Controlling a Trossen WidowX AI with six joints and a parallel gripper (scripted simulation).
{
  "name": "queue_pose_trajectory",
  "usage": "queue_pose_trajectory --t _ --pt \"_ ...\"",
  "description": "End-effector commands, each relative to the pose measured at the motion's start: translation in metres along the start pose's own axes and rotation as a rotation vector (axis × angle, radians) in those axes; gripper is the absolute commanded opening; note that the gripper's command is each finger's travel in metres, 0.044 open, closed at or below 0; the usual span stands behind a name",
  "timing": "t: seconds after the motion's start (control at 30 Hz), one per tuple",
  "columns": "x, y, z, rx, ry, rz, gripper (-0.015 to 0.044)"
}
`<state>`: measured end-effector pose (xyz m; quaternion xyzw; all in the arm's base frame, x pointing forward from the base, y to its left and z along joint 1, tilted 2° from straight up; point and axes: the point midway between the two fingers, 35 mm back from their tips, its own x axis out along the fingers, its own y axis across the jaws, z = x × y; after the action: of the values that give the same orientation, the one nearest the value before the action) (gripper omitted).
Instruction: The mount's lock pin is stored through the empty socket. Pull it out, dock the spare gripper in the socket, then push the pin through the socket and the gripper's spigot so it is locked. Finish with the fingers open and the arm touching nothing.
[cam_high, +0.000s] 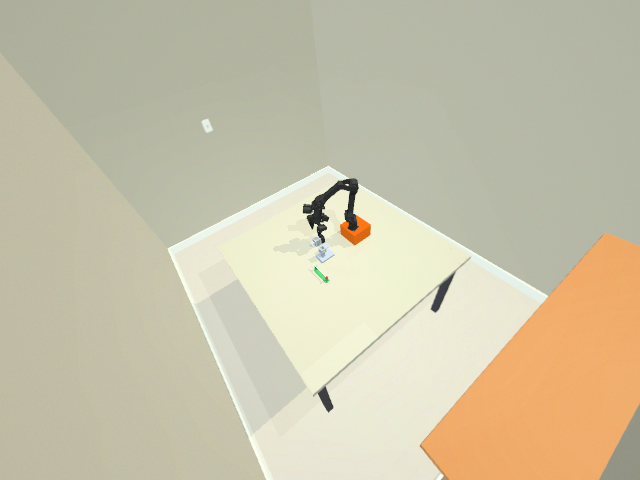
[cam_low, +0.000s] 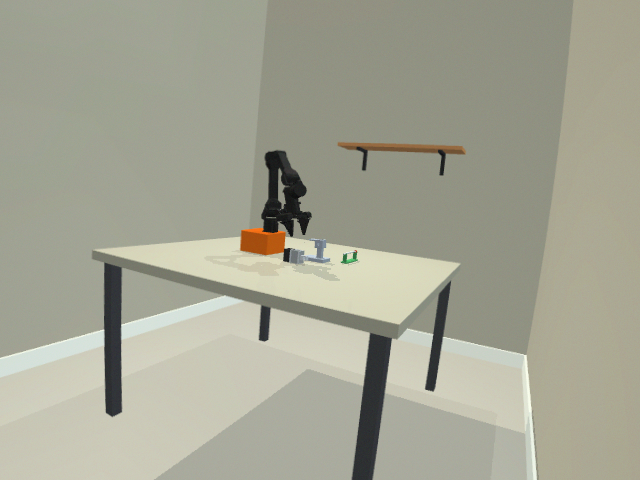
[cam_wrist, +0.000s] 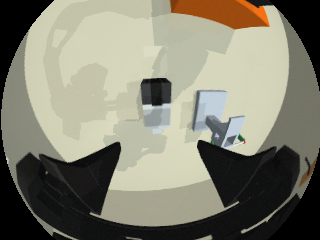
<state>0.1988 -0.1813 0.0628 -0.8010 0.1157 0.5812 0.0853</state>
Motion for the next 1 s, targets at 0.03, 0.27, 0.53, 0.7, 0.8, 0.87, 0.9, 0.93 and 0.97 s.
queue_pose_trajectory --t 0.03,0.27,0.53,0.7,0.8,0.87,0.9,0.93,0.97 --pt "-0.017 -0.002 -0.002 -0.032 0.400 0.005 0.0440" --pt "-0.023 -0.003 -0.003 -0.054 0.497 0.019 0.0440" --pt "-0.020 -0.003 -0.003 -0.054 0.497 0.019 0.0440" --pt "-0.002 0.000 0.000 -0.054 0.497 0.019 0.0440" --pt "0.011 0.001 0.003 -0.054 0.497 0.019 0.0440" --pt "0.020 0.002 0.006 -0.054 0.497 0.019 0.0440" --pt "0.024 0.002 0.008 -0.054 0.497 0.019 0.0440" --pt "0.028 0.002 0.009 -0.054 0.497 0.019 0.0440" --pt "0.032 0.001 0.011 -0.054 0.497 0.019 0.0440"
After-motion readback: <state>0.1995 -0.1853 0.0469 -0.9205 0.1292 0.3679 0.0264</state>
